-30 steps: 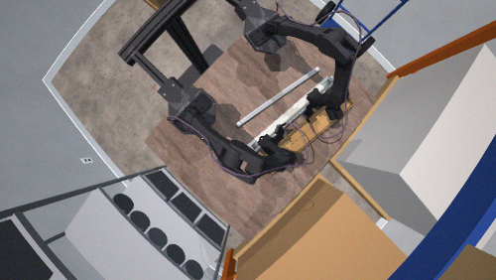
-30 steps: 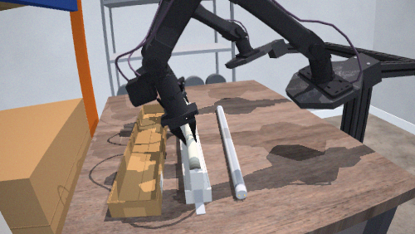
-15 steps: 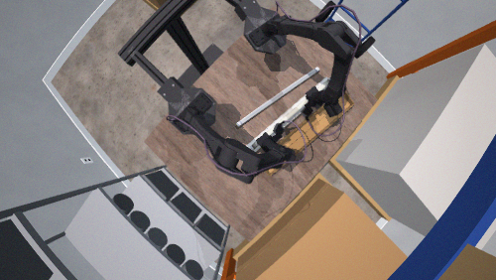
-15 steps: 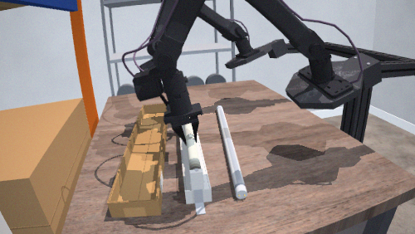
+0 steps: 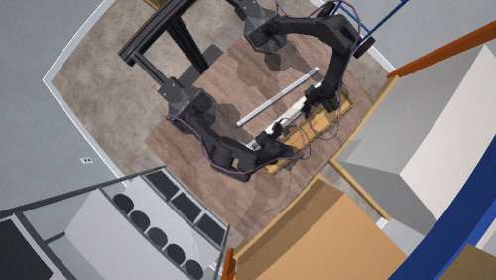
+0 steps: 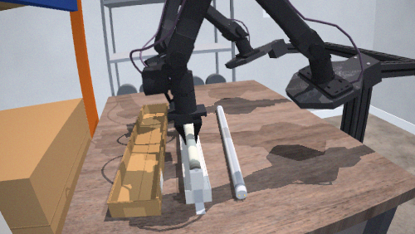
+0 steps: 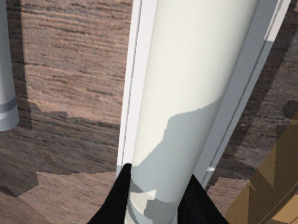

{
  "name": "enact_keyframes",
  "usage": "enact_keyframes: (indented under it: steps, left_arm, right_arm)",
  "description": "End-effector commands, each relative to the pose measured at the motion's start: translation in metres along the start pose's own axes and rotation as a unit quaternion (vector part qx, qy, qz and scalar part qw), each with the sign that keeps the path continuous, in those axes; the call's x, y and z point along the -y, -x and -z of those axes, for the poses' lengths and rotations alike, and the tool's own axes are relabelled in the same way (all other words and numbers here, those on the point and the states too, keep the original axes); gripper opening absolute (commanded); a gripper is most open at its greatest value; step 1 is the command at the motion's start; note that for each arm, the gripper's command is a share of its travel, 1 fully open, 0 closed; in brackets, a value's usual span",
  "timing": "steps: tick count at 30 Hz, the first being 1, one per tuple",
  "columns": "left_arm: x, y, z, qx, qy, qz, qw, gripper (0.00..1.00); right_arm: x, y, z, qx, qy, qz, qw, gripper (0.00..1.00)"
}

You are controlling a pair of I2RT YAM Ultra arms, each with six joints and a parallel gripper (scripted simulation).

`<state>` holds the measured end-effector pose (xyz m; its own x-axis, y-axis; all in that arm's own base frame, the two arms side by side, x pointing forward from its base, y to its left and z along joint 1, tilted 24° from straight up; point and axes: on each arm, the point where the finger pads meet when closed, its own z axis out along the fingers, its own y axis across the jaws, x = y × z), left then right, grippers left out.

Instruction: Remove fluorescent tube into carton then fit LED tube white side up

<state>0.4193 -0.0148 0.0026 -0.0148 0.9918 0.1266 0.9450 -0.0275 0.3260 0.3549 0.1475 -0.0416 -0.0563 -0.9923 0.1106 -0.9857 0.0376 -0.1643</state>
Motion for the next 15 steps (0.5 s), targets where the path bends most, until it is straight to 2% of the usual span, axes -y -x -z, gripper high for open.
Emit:
enact_keyframes:
  steps: [1, 11, 15]
  left_arm:
    - [-0.004, 0.003, 0.007, -0.003, 0.028, -0.012, 1.000, 0.11]
    - [-0.004, 0.002, 0.008, -0.004, 0.071, -0.011, 0.997, 0.11]
    - [0.008, 0.000, 0.006, -0.006, 0.050, -0.012, 0.999, 0.11]
  right_arm:
    - [0.000, 0.005, 0.009, 0.003, -0.027, 0.001, 1.000, 0.11]
    - [0.000, 0.005, 0.009, 0.004, -0.070, 0.001, 0.998, 0.11]
    - [-0.009, 0.003, 0.008, 0.002, -0.054, 0.006, 0.999, 0.11]
